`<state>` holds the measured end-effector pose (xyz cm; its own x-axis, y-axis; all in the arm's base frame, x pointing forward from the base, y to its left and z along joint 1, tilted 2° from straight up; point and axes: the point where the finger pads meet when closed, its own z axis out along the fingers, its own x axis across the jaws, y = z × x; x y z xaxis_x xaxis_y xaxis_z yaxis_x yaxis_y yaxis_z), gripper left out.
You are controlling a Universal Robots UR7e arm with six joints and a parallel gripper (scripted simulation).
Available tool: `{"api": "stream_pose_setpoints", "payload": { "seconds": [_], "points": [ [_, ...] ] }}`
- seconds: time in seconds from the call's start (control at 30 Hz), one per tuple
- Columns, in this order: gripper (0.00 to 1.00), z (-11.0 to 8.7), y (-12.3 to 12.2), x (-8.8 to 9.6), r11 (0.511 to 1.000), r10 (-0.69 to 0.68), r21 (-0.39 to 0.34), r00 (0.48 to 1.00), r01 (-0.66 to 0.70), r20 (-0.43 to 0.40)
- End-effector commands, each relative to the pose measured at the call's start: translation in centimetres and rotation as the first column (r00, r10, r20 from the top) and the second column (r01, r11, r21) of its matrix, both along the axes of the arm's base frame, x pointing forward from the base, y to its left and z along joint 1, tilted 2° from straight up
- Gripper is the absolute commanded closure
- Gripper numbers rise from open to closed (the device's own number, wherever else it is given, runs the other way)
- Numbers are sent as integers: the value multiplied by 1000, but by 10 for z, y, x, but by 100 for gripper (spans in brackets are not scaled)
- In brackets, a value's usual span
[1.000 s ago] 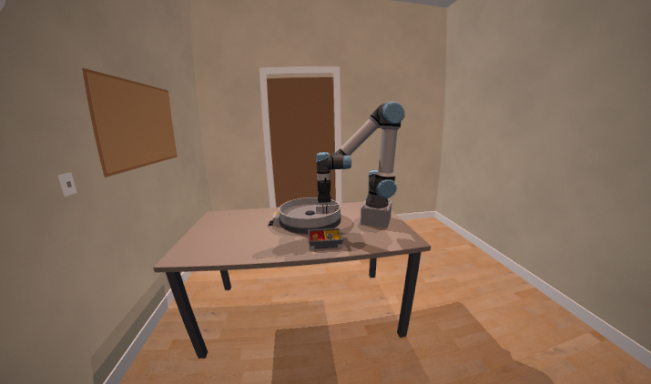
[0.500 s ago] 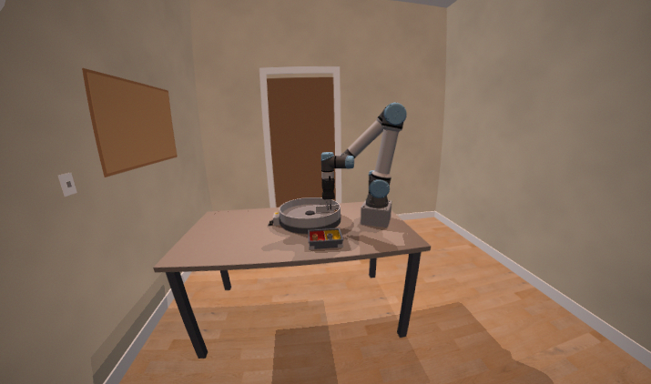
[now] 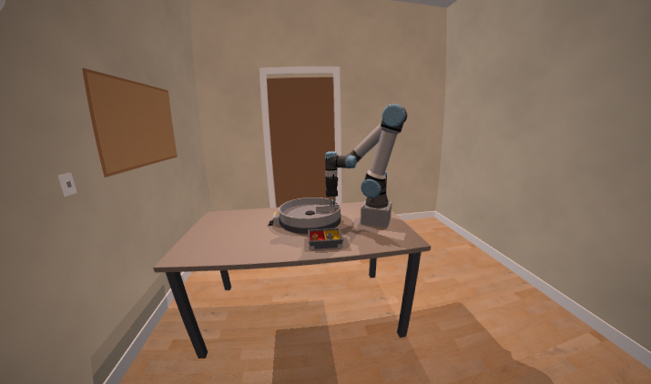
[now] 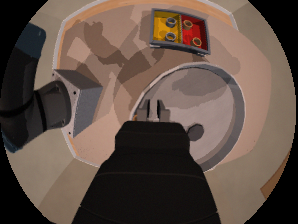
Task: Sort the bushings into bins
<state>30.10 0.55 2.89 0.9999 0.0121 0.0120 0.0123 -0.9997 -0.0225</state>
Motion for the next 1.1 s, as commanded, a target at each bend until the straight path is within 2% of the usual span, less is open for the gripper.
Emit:
{"api": "stream_pose_setpoints", "payload": {
  "seconds": [0.0,0.1,0.53,0.7,0.8,1.07],
  "points": [
    [60,-3,-35,-15,1000,2,4,1000,-2,4],
    [60,-6,-56,-24,1000,2,4,1000,-2,4],
    [60,-6,-56,-25,1000,2,4,1000,-2,4],
    [60,-21,-55,-24,1000,2,3,1000,-2,3],
    [60,-21,-55,-24,1000,2,3,1000,-2,3],
    [60,-35,-55,-24,1000,2,3,1000,-2,3]
  ]
}}
